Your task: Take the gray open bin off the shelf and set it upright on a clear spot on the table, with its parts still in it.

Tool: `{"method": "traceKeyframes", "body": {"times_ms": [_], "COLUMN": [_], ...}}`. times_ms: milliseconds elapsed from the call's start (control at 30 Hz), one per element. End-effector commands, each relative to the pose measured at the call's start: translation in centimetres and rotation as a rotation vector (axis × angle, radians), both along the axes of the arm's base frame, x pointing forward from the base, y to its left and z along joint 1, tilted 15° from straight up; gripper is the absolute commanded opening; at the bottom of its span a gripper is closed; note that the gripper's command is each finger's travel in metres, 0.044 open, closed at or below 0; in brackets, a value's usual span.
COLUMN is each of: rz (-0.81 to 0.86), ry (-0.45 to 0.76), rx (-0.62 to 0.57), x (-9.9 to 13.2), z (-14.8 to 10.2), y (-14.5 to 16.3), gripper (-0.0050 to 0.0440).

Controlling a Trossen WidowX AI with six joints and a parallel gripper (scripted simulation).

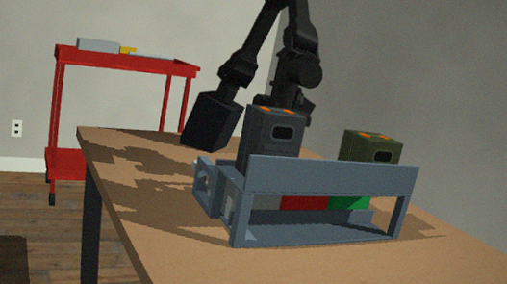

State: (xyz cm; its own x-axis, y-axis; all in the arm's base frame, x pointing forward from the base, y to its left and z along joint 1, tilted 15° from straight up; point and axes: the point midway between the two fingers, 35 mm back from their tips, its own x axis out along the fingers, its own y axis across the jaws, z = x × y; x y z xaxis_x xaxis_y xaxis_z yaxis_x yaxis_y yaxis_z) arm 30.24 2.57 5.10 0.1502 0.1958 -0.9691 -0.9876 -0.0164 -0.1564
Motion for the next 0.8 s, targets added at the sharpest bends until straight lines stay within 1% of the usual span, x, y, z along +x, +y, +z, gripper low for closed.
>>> {"method": "traceKeyframes", "body": {"times_ms": [0, 67, 467, 500, 633, 767], "rz": [-0.002, -0.004, -0.004, -0.001, -0.004, -0.004], "ry": [-0.048, -0.058, -0.058, -0.036, -0.058, -0.058], "rx": [-0.002, -0.002, -0.002, -0.002, -0.002, -0.002], "x": [0.64, 0.75, 0.75, 0.51, 0.75, 0.75], "z": [1.40, 1.74, 1.74, 1.06, 1.79, 1.79], "y": [-0.07, -0.09, -0.09, -0.06, -0.09, -0.09], "gripper": [0.0000, 0.0000, 0.0000, 0.0000, 0.0000, 0.0000]}}
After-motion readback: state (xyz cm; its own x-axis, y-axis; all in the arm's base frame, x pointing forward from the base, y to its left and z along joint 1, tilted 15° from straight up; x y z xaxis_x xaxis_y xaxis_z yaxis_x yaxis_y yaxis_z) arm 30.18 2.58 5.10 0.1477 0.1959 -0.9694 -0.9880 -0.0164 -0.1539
